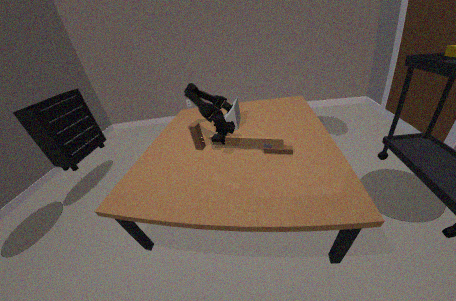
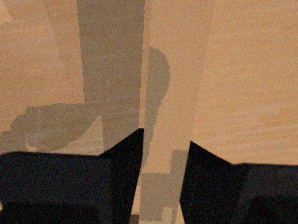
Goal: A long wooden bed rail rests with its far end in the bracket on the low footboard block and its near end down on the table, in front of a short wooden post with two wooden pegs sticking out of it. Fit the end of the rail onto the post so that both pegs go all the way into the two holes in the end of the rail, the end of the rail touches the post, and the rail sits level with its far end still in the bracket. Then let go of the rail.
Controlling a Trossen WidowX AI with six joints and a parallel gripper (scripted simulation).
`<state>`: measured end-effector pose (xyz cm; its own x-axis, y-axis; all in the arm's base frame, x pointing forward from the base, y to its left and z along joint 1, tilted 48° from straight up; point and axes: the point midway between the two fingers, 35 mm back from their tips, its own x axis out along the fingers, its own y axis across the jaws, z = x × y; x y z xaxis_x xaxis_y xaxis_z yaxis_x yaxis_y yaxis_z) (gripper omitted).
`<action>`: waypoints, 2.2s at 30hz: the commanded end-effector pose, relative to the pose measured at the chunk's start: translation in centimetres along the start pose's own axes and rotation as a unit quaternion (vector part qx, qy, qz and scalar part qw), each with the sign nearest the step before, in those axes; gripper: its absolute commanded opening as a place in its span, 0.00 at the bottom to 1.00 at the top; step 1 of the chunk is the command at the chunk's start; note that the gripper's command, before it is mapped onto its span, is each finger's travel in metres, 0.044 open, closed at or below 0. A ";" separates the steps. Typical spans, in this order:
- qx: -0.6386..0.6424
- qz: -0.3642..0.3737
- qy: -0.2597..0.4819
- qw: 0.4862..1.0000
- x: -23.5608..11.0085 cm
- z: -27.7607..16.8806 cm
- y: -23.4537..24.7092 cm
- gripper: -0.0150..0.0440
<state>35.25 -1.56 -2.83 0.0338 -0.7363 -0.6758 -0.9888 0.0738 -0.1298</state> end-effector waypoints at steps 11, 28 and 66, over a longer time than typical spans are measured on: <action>-0.001 -0.004 -0.002 1.000 -0.1 0.3 -0.1 0.25; -0.001 -0.004 -0.002 1.000 0.0 0.0 -0.1 0.25; -0.001 -0.003 -0.002 1.000 -0.3 -1.1 -0.1 0.25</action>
<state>35.08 -2.18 -2.17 0.0331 -0.7366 -0.6755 -0.9891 0.0728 -0.1279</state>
